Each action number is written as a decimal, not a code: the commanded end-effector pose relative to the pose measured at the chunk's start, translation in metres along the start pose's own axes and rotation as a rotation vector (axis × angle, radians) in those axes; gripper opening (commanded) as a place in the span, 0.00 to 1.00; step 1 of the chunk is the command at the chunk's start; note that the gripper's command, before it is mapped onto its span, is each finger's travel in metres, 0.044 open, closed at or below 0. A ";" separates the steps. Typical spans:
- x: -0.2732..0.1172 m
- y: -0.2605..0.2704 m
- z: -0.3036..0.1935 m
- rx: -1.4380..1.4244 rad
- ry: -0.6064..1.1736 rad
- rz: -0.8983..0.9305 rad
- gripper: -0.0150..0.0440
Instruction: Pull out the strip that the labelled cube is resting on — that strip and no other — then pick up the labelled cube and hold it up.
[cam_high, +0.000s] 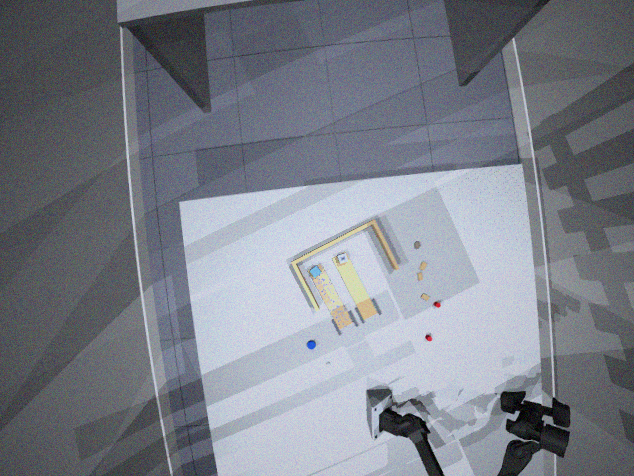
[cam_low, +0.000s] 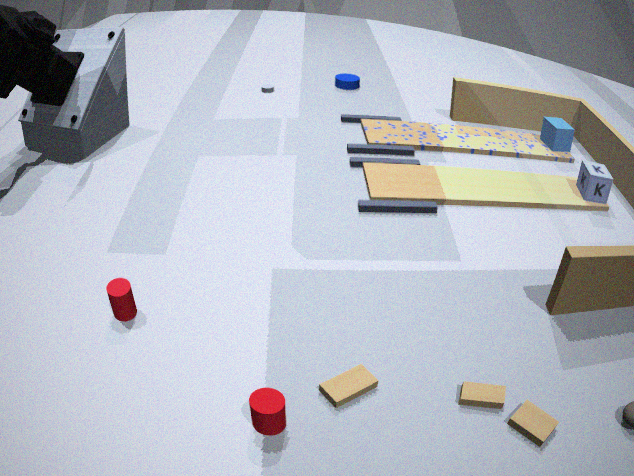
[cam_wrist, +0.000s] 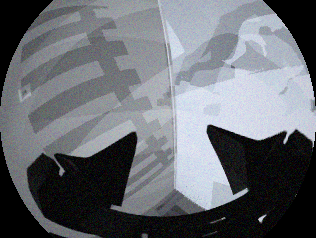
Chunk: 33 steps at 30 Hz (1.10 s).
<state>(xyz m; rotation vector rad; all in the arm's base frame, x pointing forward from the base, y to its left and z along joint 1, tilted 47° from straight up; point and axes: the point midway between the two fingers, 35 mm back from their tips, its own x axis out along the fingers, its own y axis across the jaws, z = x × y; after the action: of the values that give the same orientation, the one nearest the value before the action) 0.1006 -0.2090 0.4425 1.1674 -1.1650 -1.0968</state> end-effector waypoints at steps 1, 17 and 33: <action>0.001 -0.034 -0.068 -0.268 0.170 -0.051 0.93; -0.127 -0.171 -0.256 -1.261 0.775 0.157 0.93; -0.342 -0.323 -0.265 -2.211 1.108 1.066 0.93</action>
<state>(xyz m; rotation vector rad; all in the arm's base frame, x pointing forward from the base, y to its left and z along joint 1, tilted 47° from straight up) 0.3478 0.0885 0.1211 -0.4373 0.5486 -0.3364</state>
